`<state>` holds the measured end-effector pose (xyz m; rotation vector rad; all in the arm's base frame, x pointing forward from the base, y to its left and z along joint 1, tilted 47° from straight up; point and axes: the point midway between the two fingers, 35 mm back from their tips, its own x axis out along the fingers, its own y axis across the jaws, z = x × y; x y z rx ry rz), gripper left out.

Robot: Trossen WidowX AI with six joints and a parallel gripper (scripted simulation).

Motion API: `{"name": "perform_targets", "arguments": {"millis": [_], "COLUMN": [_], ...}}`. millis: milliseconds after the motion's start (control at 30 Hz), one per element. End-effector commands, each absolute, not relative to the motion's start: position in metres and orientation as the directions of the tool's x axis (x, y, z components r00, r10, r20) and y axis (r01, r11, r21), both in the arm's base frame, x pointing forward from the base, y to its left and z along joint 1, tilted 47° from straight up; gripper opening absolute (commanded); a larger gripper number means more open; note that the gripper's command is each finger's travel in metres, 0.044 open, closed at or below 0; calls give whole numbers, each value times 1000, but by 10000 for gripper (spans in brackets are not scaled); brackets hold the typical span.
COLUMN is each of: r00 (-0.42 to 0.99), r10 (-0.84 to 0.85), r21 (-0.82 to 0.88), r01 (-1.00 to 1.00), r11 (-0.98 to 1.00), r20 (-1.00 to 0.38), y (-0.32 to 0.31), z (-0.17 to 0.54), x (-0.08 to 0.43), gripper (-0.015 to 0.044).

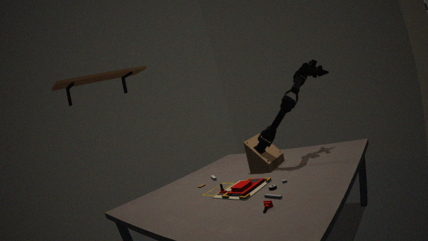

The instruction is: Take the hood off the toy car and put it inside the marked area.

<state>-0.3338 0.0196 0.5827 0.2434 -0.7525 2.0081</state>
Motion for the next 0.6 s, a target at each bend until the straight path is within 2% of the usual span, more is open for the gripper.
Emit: {"name": "perform_targets", "arguments": {"millis": [0,167,500,567], "r00": [-536,-598,-781,-810], "r10": [712,658,420,363], "r21": [-411,-440,-534,-552], "r01": [-835,-796,-623,-581], "r11": [-367,-417,-571,-598], "r20": [453,458,462,459], "y": [19,-4,-94,-113], "z": [583,579,559,554], "x": [-334,-343,-365,-368], "gripper": [26,157,420,440]}}
